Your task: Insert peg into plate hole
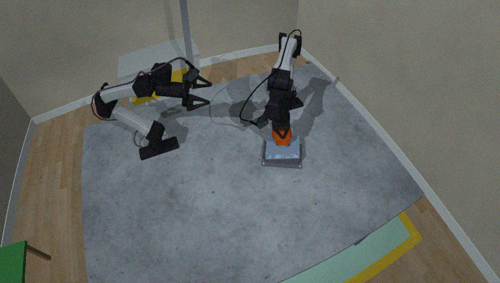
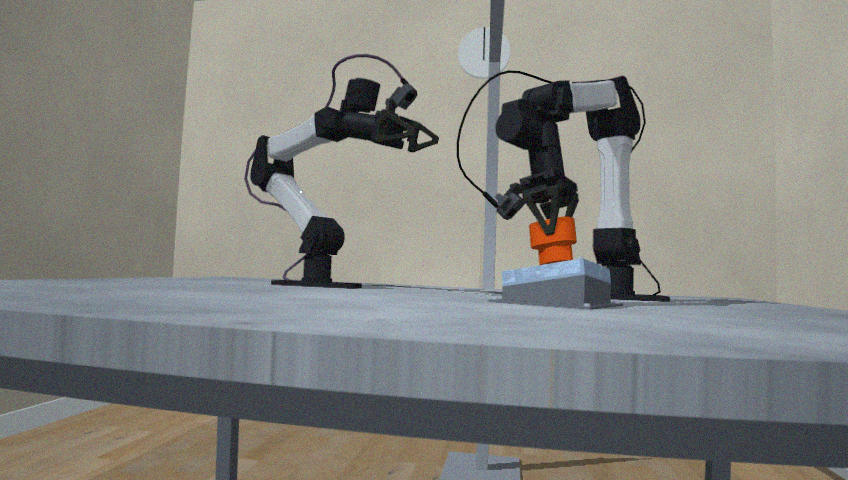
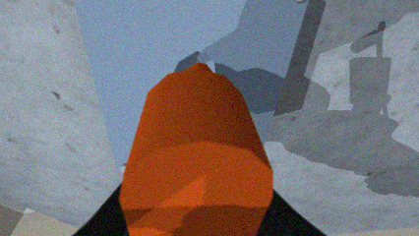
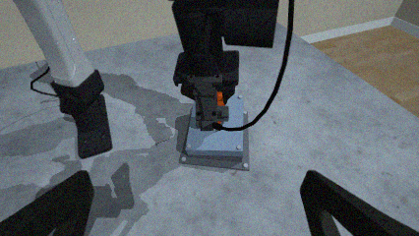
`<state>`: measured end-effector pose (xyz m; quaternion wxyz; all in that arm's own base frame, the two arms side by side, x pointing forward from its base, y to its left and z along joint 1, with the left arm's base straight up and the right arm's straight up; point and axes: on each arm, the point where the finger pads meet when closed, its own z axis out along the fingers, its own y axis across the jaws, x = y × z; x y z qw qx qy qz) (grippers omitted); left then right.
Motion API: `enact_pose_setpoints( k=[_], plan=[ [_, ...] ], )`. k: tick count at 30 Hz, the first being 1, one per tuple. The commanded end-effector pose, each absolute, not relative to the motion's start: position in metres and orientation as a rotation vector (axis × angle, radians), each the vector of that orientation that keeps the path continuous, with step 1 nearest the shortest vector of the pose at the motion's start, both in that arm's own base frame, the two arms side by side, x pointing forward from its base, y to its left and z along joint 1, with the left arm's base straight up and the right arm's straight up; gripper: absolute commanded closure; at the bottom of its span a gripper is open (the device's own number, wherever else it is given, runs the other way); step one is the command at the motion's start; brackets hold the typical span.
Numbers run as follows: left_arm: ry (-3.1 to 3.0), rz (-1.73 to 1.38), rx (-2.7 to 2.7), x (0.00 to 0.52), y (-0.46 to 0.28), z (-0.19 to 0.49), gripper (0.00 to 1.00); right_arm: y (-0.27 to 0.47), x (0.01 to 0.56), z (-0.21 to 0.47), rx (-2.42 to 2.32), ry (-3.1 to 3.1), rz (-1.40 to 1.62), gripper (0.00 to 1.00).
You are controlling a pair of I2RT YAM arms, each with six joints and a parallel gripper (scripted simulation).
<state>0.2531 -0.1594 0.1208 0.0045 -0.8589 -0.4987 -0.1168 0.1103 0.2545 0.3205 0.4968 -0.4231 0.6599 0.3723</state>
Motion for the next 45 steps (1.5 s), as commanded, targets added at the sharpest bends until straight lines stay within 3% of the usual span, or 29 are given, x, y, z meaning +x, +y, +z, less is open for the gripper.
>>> enact_pose_setpoints(
  k=[1, 45],
  plan=[
    [-1.606, -0.455, -2.745, 0.258, -0.164, 0.139, 0.60, 0.254, 0.111, 0.330, -1.004, 1.577, 0.908, 0.00],
    [-1.592, -0.405, -2.722, 0.264, -0.161, 0.113, 0.60, 0.254, 0.111, 0.330, -1.004, 1.577, 0.908, 0.00]
  ],
)
